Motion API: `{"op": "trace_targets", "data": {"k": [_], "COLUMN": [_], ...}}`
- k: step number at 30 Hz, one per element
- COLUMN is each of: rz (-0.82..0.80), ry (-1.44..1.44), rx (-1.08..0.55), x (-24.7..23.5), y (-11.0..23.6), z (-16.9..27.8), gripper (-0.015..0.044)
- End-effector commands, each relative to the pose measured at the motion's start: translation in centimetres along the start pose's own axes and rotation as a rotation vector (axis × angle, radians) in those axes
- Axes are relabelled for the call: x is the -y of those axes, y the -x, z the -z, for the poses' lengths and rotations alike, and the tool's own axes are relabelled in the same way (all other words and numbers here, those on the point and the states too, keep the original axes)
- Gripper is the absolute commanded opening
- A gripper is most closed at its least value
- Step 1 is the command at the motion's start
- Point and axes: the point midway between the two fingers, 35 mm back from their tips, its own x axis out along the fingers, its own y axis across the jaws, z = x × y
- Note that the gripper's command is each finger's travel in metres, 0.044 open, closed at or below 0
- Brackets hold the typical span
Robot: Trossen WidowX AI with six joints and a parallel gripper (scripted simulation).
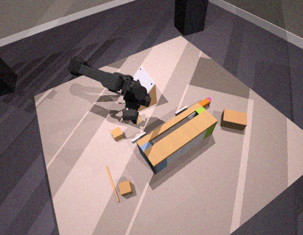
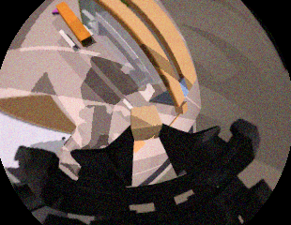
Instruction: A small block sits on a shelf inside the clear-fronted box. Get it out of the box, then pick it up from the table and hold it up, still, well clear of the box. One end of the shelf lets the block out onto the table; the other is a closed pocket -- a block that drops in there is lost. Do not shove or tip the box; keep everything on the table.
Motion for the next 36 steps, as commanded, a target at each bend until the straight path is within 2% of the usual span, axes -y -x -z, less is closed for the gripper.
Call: {"op": "trace_targets", "data": {"k": [1,36], "rz": [0.015,0.049], "ry": [0.130,1.544], "rx": [-0.007,-0.131], "x": [0.3,0.4], "y": [0.4,3.3], "z": [0.1,1.5], "gripper": [0.0000,0.0000]}}
